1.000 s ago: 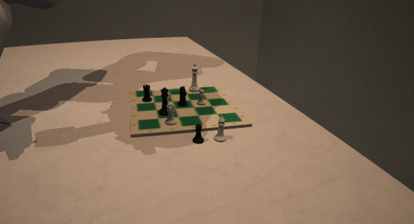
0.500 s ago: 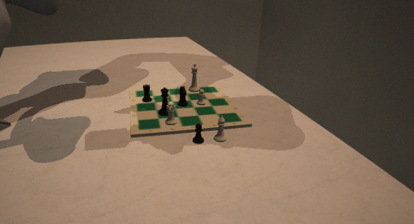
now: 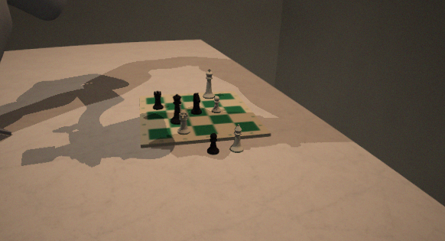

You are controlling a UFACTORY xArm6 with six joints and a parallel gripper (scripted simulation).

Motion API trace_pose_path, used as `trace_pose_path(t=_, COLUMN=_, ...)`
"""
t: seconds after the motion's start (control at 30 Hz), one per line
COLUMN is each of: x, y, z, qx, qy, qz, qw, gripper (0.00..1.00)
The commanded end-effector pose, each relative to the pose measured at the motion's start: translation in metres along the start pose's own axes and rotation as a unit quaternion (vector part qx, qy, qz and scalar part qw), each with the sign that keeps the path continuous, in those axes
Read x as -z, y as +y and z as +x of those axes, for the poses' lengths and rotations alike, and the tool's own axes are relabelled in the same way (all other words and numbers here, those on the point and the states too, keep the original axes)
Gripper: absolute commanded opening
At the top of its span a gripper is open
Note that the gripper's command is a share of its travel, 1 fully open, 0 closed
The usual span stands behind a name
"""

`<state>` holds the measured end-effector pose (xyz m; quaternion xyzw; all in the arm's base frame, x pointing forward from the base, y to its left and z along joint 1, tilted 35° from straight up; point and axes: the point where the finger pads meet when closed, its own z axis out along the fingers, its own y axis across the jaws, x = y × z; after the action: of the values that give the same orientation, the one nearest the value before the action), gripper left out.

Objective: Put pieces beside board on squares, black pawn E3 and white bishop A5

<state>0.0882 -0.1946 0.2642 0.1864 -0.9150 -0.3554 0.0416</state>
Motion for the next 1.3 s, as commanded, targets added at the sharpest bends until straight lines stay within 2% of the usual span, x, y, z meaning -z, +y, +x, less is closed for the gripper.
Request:
trace_pose_path(t=0.0, x=0.005, y=-0.008, z=-0.016, qx=-0.006, qy=0.092, qz=-0.004, qw=0.996, gripper=1.00)
trace_pose_path(t=0.03, x=0.008, y=-0.012, z=-0.027, qx=-0.007, qy=0.136, qz=0.005, qw=0.991, gripper=1.00)
trace_pose_path(t=0.1, x=0.008, y=-0.012, z=-0.027, qx=-0.007, qy=0.136, qz=0.005, qw=0.991, gripper=1.00)
trace_pose_path(t=0.13, x=0.011, y=-0.015, z=-0.040, qx=-0.006, qy=0.179, qz=0.018, qw=0.984, gripper=1.00)
trace_pose_path(t=0.2, x=0.011, y=-0.015, z=-0.040, qx=-0.006, qy=0.179, qz=0.018, qw=0.984, gripper=1.00)
trace_pose_path(t=0.23, x=0.014, y=-0.018, z=-0.053, qx=-0.005, qy=0.221, qz=0.034, qw=0.975, gripper=1.00)
trace_pose_path(t=0.3, x=0.014, y=-0.018, z=-0.053, qx=-0.005, qy=0.221, qz=0.034, qw=0.975, gripper=1.00)
trace_pose_path(t=0.33, x=0.017, y=-0.021, z=-0.067, qx=-0.003, qy=0.261, qz=0.053, qw=0.964, gripper=1.00)
trace_pose_path(t=0.4, x=0.017, y=-0.021, z=-0.067, qx=-0.003, qy=0.261, qz=0.053, qw=0.964, gripper=1.00)
trace_pose_path(t=0.43, x=0.019, y=-0.023, z=-0.083, qx=-0.001, qy=0.298, qz=0.075, qw=0.952, gripper=1.00)
trace_pose_path(t=0.5, x=0.019, y=-0.023, z=-0.083, qx=-0.001, qy=0.298, qz=0.075, qw=0.952, gripper=1.00)
trace_pose_path(t=0.53, x=0.021, y=-0.024, z=-0.100, qx=0.003, qy=0.332, qz=0.100, qw=0.938, gripper=1.00)
trace_pose_path(t=0.6, x=0.021, y=-0.024, z=-0.100, qx=0.003, qy=0.332, qz=0.100, qw=0.938, gripper=1.00)
trace_pose_path(t=0.63, x=0.022, y=-0.024, z=-0.117, qx=0.007, qy=0.364, qz=0.127, qw=0.923, gripper=1.00)
trace_pose_path(t=0.7, x=0.022, y=-0.024, z=-0.117, qx=0.007, qy=0.364, qz=0.127, qw=0.923, gripper=1.00)
trace_pose_path(t=0.73, x=0.023, y=-0.023, z=-0.135, qx=0.013, qy=0.392, qz=0.156, qw=0.907, gripper=1.00)
trace_pose_path(t=0.87, x=0.023, y=-0.023, z=-0.135, qx=0.013, qy=0.392, qz=0.156, qw=0.907, gripper=1.00)
trace_pose_path(t=0.93, x=0.021, y=-0.018, z=-0.173, qx=0.027, qy=0.438, qz=0.217, qw=0.872, gripper=1.00)
trace_pose_path(t=1.0, x=0.021, y=-0.018, z=-0.173, qx=0.027, qy=0.438, qz=0.217, qw=0.872, gripper=1.00)
trace_pose_path(t=1.03, x=0.019, y=-0.014, z=-0.192, qx=0.035, qy=0.455, qz=0.249, qw=0.854, gripper=1.00)
trace_pose_path(t=1.1, x=0.019, y=-0.014, z=-0.192, qx=0.035, qy=0.455, qz=0.249, qw=0.854, gripper=1.00)
trace_pose_path(t=1.13, x=0.016, y=-0.008, z=-0.211, qx=0.044, qy=0.470, qz=0.280, qw=0.836, gripper=1.00)
trace_pose_path(t=1.17, x=0.016, y=-0.008, z=-0.211, qx=0.044, qy=0.470, qz=0.280, qw=0.836, gripper=1.00)
trace_pose_path(t=1.2, x=0.012, y=-0.002, z=-0.229, qx=0.053, qy=0.481, qz=0.311, qw=0.818, gripper=1.00)
trace_pose_path(t=1.27, x=0.012, y=-0.002, z=-0.229, qx=0.053, qy=0.481, qz=0.311, qw=0.818, gripper=1.00)
